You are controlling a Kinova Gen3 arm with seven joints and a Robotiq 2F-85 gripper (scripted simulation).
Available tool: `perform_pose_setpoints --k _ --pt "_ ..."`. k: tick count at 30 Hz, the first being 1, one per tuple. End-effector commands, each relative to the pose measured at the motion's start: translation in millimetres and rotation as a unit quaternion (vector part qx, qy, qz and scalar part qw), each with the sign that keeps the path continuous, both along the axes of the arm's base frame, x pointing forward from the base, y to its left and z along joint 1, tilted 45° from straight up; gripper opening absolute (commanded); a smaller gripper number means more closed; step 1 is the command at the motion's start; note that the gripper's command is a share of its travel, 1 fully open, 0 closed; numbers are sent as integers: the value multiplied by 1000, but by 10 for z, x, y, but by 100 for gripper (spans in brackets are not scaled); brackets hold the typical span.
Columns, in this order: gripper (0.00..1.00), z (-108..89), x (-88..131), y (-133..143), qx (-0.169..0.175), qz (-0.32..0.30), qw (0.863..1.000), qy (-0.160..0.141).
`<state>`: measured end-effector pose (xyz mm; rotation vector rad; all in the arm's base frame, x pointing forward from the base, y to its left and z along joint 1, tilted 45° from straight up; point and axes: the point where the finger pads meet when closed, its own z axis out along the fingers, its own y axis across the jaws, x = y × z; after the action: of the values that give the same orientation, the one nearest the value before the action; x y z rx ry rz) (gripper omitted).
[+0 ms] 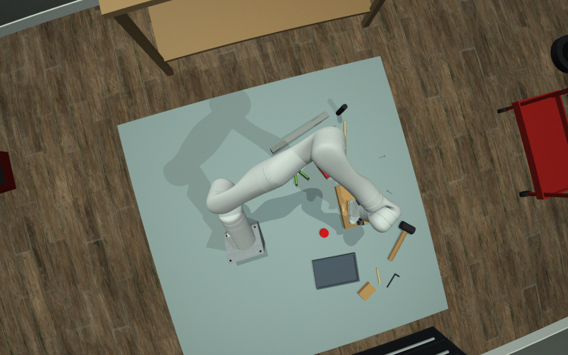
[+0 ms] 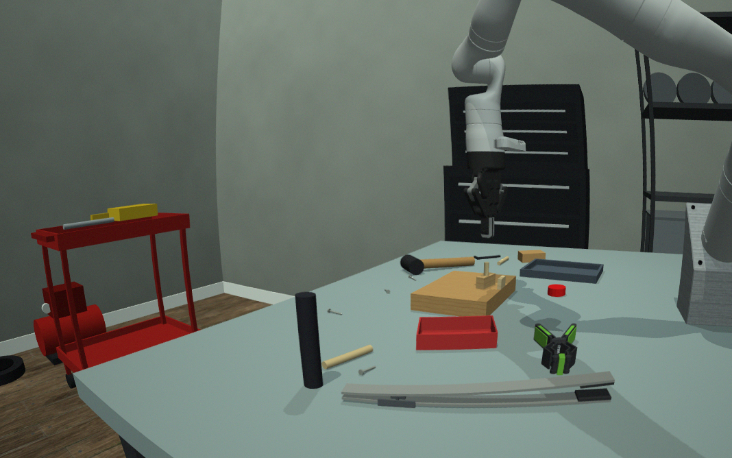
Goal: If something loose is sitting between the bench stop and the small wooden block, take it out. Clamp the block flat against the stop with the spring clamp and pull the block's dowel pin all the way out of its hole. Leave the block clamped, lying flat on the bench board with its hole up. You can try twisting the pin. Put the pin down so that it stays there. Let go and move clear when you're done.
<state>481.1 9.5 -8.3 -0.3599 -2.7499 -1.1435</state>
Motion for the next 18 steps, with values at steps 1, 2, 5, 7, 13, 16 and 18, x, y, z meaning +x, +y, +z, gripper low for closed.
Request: perform_pose_setpoints --k 1,2,5,7,13,16,18 --pt "10 4 46 -41 -5 -1 1000 -9" --pt "10 4 46 -41 -5 -1 1000 -9" --pt "10 4 47 -42 -5 0 1000 -10" --pt "10 4 47 -42 -5 0 1000 -10" --pt "10 4 47 -42 -5 0 1000 -10" --pt "34 4 47 -42 -5 0 1000 -10" --pt "34 4 47 -42 -5 0 1000 -10"
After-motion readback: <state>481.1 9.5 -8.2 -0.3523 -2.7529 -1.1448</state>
